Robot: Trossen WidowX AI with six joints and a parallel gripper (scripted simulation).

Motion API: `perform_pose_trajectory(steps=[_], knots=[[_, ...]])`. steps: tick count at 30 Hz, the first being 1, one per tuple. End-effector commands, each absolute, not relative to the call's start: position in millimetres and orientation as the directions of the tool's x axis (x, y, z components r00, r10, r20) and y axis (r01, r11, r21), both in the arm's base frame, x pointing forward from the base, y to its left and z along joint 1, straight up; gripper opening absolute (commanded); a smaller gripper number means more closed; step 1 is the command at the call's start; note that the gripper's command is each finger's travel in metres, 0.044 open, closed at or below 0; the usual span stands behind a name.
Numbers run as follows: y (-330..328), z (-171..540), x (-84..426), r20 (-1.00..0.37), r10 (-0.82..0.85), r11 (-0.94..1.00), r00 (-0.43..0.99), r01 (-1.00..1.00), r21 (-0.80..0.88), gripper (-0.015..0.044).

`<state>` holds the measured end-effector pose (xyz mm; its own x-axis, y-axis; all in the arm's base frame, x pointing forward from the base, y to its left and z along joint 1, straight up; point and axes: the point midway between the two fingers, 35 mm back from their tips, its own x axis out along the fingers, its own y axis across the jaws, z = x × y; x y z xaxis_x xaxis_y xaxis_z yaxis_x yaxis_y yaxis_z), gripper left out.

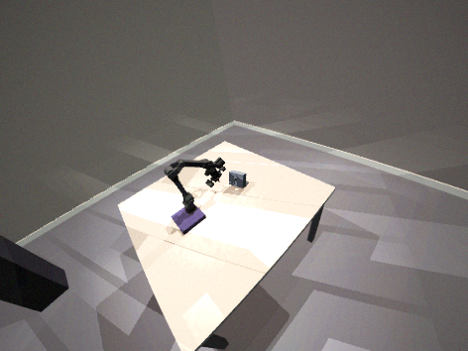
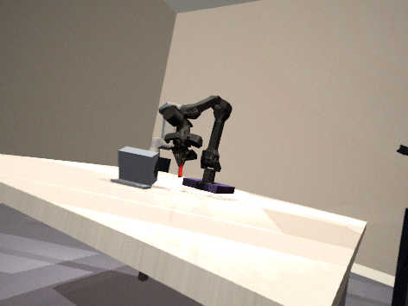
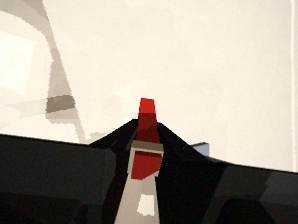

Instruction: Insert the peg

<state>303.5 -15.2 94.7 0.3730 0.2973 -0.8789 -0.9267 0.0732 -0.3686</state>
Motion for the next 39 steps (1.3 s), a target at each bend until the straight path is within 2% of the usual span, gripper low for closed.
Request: perform_pose_trajectory(steps=[1,39], knots=[[-17.8,95.1,302.5,-0.868,0.305,0.115,0.393,-0.919,-0.376,0.0000],[-55.5,93.2,301.2,-0.762,0.318,0.484,0.564,-0.788,-0.381,0.0000]])
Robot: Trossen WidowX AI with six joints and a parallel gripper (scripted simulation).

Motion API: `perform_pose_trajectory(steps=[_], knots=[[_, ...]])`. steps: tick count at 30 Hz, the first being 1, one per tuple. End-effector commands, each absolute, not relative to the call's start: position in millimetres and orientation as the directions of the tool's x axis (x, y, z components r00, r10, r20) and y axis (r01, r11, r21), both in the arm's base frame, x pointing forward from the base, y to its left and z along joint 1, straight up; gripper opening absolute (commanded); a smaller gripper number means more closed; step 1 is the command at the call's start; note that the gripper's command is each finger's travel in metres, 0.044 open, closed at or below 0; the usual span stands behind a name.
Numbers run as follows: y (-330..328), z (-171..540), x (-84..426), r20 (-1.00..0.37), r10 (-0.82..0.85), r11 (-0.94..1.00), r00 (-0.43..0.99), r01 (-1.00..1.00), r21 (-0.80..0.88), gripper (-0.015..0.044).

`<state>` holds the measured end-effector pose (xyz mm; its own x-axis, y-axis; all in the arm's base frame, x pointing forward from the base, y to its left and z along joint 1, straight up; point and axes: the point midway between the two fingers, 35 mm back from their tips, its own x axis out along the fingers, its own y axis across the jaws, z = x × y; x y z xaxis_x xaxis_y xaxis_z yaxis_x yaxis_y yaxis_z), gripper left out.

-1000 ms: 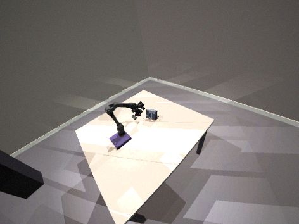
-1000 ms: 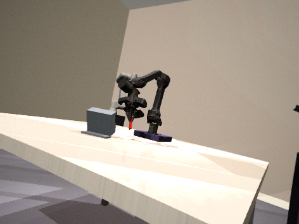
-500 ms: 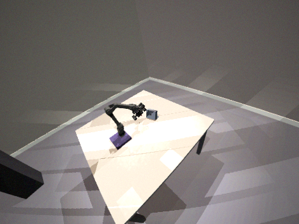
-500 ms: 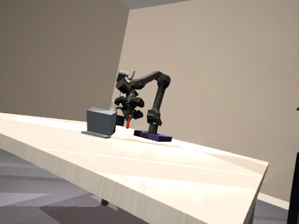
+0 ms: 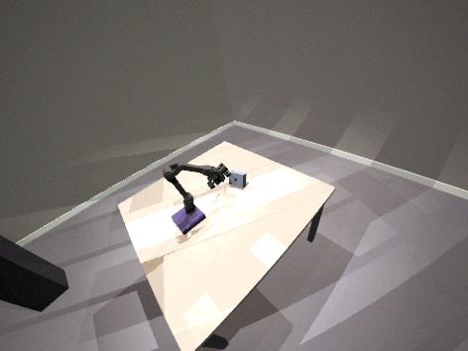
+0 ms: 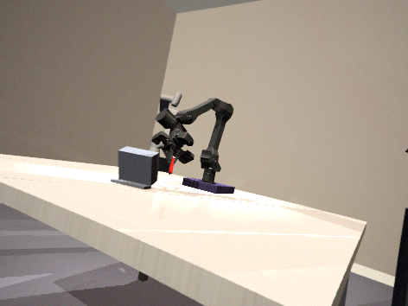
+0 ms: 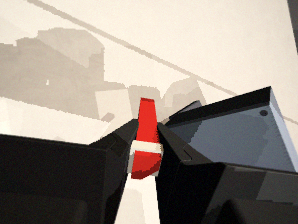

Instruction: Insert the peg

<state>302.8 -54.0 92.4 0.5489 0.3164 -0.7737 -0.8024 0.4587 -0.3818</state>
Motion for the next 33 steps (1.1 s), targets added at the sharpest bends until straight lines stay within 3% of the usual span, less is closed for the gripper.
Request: perform_pose_trajectory(steps=[1,33], knots=[[-56.5,93.2,301.0,-0.759,0.318,0.492,0.568,-0.783,-0.380,0.0000],[-87.1,94.7,291.9,-0.655,0.290,0.727,0.698,-0.605,-0.324,0.0000]])
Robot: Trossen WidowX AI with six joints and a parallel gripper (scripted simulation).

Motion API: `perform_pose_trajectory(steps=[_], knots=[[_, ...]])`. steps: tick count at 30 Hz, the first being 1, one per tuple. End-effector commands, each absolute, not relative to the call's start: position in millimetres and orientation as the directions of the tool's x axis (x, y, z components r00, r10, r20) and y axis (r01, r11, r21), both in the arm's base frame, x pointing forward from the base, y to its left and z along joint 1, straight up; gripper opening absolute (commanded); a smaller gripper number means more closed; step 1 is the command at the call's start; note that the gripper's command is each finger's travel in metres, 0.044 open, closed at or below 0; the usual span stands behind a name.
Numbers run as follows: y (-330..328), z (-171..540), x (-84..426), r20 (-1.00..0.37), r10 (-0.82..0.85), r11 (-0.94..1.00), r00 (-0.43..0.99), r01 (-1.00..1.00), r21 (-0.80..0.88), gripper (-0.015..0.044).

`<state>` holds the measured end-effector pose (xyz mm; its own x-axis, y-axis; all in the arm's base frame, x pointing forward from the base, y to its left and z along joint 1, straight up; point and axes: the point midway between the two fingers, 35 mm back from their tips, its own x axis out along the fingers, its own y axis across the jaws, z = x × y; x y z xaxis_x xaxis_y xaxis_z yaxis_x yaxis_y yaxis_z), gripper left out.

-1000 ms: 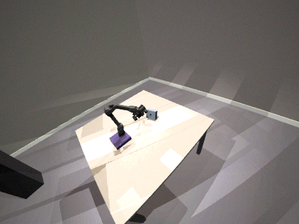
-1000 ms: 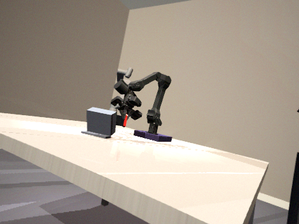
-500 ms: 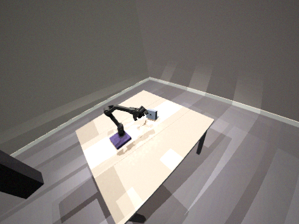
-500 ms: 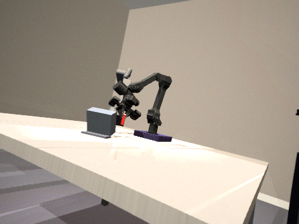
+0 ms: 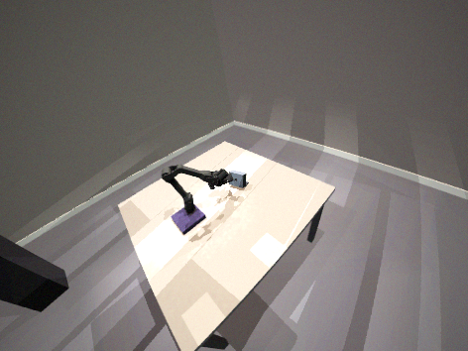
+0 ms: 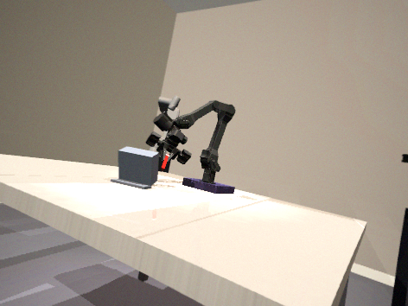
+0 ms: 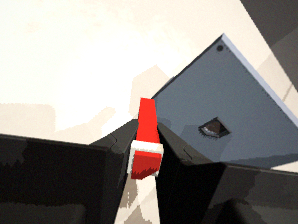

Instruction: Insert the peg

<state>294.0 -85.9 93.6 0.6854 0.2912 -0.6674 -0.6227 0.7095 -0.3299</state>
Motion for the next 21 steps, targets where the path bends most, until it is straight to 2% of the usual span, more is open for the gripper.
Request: perform_pose_trajectory(steps=[1,21], knots=[[-88.0,94.8,291.5,-0.651,0.289,0.733,0.702,-0.599,-0.321,0.0000],[-105.5,96.7,282.2,-0.581,0.257,0.839,0.772,-0.477,-0.263,0.0000]])
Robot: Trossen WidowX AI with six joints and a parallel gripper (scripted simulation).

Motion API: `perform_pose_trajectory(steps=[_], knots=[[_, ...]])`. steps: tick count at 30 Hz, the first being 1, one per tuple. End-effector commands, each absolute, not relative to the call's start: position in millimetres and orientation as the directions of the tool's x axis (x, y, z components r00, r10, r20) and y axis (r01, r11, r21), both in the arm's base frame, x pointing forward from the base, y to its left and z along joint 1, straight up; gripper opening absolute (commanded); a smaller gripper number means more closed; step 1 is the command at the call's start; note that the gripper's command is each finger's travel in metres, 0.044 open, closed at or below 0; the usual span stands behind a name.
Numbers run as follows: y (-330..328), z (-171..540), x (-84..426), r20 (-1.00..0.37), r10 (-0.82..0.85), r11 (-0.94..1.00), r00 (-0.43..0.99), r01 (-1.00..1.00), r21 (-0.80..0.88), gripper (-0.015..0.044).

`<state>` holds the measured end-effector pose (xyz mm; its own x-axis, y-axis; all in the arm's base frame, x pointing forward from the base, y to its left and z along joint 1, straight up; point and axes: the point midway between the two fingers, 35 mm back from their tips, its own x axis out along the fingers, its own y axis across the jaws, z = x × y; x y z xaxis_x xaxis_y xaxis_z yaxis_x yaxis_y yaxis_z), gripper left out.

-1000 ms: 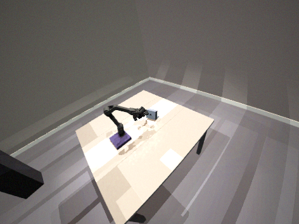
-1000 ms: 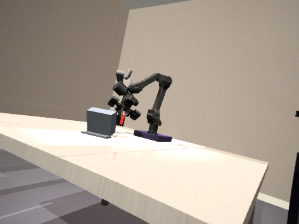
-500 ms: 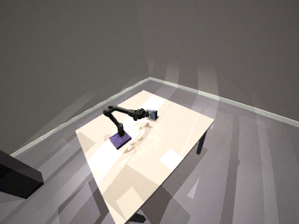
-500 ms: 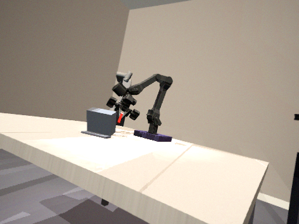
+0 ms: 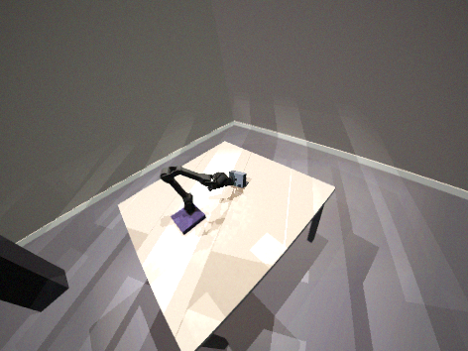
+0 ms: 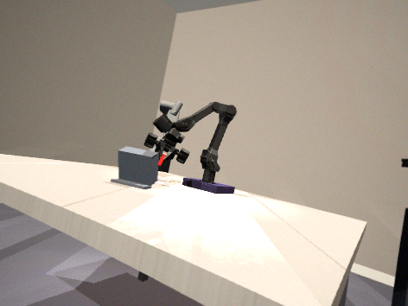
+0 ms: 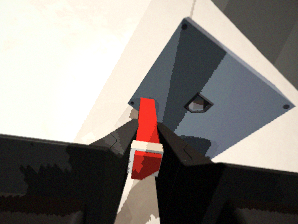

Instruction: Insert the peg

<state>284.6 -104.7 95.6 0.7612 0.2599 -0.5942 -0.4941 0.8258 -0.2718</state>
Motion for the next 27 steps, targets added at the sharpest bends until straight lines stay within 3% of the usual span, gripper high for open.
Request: perform_pose_trajectory(steps=[1,27], knots=[[-106.3,96.8,281.7,-0.577,0.256,0.843,0.776,-0.471,-0.260,0.0000],[-126.0,100.2,265.7,-0.483,0.204,0.934,0.851,-0.317,-0.164,0.0000]])
